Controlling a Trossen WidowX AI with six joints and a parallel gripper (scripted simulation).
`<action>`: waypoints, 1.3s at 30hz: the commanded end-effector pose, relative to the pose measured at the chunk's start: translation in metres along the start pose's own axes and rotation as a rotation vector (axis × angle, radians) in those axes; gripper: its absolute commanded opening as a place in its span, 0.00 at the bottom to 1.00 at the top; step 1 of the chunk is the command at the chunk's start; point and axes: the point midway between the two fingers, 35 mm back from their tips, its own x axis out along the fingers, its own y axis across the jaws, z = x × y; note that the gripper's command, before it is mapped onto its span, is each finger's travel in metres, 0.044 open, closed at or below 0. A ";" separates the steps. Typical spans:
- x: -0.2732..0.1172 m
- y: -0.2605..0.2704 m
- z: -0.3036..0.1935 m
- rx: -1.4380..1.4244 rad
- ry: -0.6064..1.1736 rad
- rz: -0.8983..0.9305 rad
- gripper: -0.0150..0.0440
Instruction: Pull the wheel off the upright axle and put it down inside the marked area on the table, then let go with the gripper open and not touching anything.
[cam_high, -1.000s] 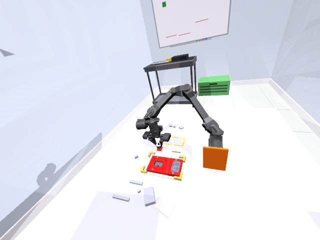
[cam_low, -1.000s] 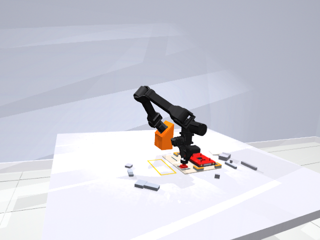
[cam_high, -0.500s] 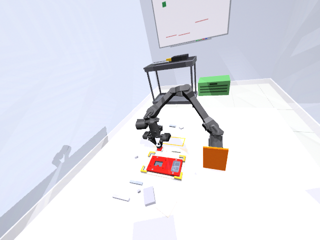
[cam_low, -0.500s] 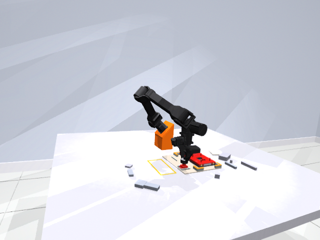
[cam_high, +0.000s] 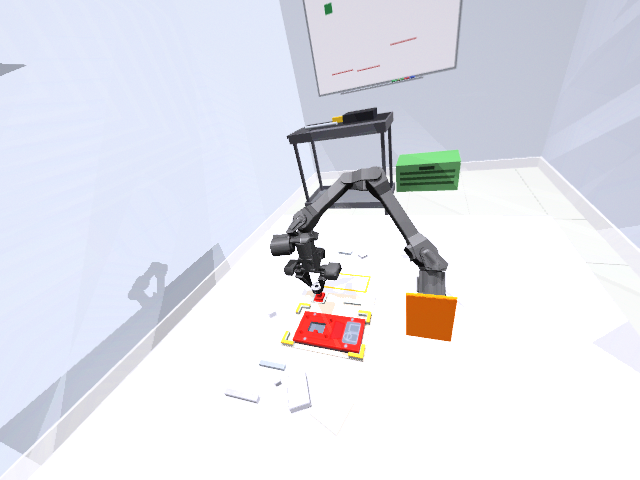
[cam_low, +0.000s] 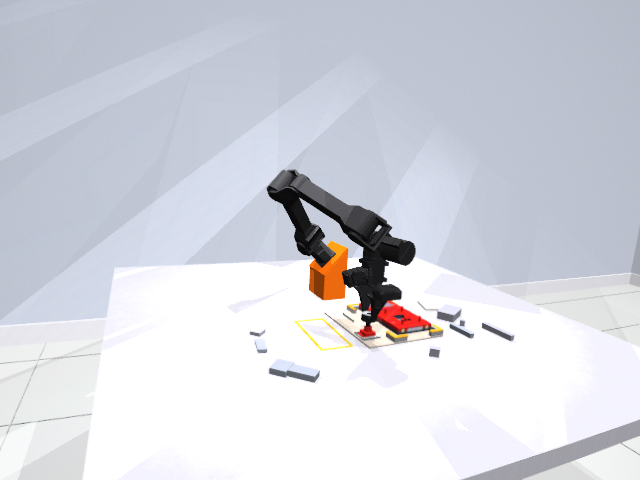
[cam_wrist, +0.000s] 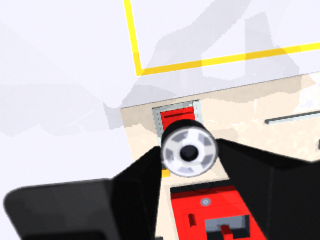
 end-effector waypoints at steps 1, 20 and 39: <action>-0.004 0.001 0.000 0.006 0.004 0.006 0.25; -0.011 0.001 0.000 0.005 0.003 0.007 0.25; -0.017 0.000 0.000 0.003 0.003 0.008 0.25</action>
